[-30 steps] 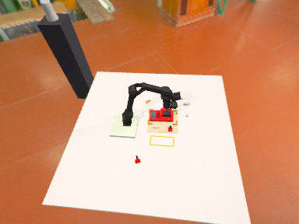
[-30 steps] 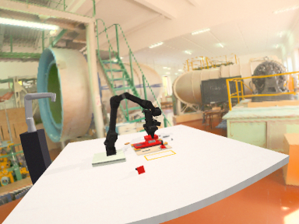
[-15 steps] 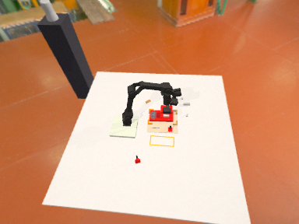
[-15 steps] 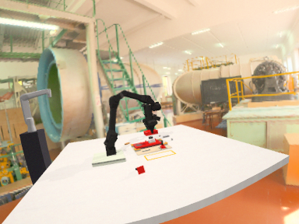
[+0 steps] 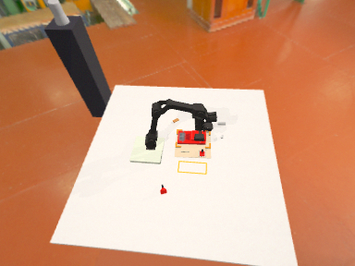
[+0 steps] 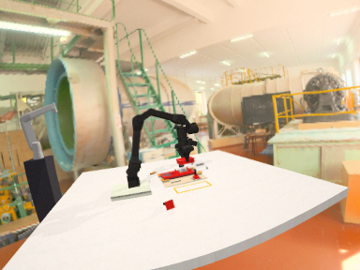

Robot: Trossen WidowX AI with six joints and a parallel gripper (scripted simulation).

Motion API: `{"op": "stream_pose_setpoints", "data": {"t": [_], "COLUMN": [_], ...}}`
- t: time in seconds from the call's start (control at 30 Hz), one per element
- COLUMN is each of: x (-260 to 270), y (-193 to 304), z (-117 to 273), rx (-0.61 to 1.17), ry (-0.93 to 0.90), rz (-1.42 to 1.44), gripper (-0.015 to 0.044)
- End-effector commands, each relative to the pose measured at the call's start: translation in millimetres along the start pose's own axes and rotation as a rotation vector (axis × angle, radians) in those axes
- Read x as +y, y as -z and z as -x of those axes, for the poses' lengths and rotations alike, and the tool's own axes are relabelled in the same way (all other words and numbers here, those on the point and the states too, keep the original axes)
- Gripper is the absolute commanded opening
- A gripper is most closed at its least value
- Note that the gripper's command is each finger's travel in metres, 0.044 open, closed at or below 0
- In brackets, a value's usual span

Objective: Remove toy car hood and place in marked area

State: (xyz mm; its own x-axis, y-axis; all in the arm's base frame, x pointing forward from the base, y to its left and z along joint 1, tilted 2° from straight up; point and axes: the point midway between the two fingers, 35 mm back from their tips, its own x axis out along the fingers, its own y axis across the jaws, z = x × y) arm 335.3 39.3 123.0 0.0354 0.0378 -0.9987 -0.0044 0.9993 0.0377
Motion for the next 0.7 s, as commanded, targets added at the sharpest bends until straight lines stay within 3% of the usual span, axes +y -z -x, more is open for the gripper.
{"op": "stream_pose_setpoints", "data": {"t": [0.0,0.67], "x": [-15,-95], "y": [-1,5], "z": [1,4], "rx": [-0.001,0.001], "ry": [0.001,0.008], "rz": [0.003,0.004], "gripper": [0.0,0.0]}}
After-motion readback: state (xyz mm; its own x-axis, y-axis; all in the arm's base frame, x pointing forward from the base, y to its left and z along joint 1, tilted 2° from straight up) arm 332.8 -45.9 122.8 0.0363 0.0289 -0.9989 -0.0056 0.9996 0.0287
